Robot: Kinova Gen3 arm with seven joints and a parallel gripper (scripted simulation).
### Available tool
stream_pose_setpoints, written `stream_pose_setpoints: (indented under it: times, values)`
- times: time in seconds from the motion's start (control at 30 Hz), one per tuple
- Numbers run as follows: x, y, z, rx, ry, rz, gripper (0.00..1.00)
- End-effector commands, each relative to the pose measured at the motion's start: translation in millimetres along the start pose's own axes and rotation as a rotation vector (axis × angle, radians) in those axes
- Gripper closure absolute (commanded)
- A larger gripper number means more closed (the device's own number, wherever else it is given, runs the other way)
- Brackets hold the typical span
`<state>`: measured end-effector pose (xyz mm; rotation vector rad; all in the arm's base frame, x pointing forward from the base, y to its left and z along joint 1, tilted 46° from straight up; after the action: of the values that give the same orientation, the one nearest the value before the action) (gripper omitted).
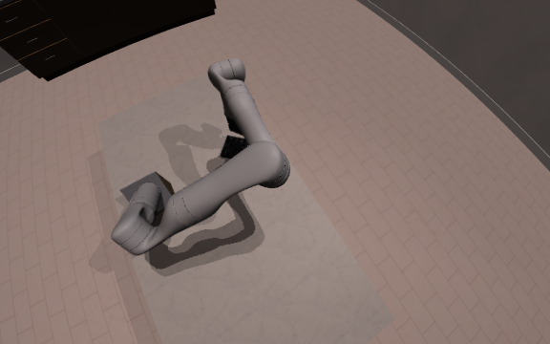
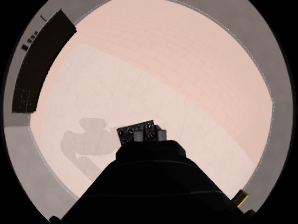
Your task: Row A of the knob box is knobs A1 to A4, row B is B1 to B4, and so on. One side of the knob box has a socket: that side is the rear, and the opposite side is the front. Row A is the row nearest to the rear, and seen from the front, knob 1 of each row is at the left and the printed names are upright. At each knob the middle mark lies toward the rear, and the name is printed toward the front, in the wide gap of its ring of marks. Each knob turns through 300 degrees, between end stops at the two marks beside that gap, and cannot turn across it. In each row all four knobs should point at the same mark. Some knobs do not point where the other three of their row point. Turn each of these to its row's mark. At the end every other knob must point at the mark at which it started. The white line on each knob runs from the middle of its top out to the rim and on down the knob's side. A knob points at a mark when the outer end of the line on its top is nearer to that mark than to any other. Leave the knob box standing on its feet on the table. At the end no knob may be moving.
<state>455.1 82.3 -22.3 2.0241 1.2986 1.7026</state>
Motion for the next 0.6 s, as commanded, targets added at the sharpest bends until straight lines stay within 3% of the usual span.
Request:
stream_pose_setpoints:
  times: [0.0, 0.57]
  values:
    - [0.7, -0.1, 0.4, 0.0, 0.002, 0.0, 0.54]
    - [-10.9, -0.2, 0.3, 0.0, 0.002, 0.0, 0.54]
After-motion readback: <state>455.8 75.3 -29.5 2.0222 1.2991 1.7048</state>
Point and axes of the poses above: the point where the finger pads meet when closed, its own x axis back along the fingers, its own y axis across the jaws, z = x × y, the point moved 1 cm from there along x, back along the fingers, and after that the axes turned 8 degrees about -x, right-handed, at the moved point
